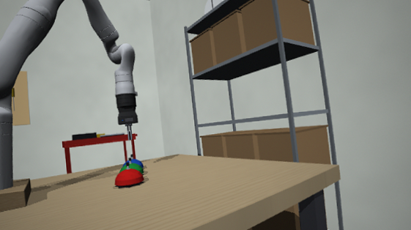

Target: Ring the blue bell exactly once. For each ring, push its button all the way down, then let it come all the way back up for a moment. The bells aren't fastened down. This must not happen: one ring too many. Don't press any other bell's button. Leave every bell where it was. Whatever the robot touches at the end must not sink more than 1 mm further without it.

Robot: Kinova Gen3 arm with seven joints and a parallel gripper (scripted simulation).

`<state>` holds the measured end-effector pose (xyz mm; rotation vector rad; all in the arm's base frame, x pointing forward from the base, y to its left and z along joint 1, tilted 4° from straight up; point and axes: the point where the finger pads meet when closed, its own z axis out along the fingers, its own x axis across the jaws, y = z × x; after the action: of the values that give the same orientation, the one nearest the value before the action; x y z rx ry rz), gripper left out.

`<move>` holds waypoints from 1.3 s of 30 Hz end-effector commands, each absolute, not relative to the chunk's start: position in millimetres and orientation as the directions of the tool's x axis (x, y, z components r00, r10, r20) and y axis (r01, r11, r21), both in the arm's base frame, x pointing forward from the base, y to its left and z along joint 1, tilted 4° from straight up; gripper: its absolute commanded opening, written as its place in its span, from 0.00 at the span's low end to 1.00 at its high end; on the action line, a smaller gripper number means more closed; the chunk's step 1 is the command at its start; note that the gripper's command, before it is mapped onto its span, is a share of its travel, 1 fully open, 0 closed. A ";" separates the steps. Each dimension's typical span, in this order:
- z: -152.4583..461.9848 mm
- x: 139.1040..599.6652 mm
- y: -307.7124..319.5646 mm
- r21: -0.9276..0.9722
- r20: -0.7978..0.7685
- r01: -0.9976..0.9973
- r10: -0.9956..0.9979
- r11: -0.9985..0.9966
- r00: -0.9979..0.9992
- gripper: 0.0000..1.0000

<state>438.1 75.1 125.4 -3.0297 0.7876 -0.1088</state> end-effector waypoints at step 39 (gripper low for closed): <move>75.5 440.4 75.1 -0.024 0.061 -0.486 -0.486 -0.874 0.872 0.17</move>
<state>440.3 74.9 75.7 -3.0316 0.7874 -0.1020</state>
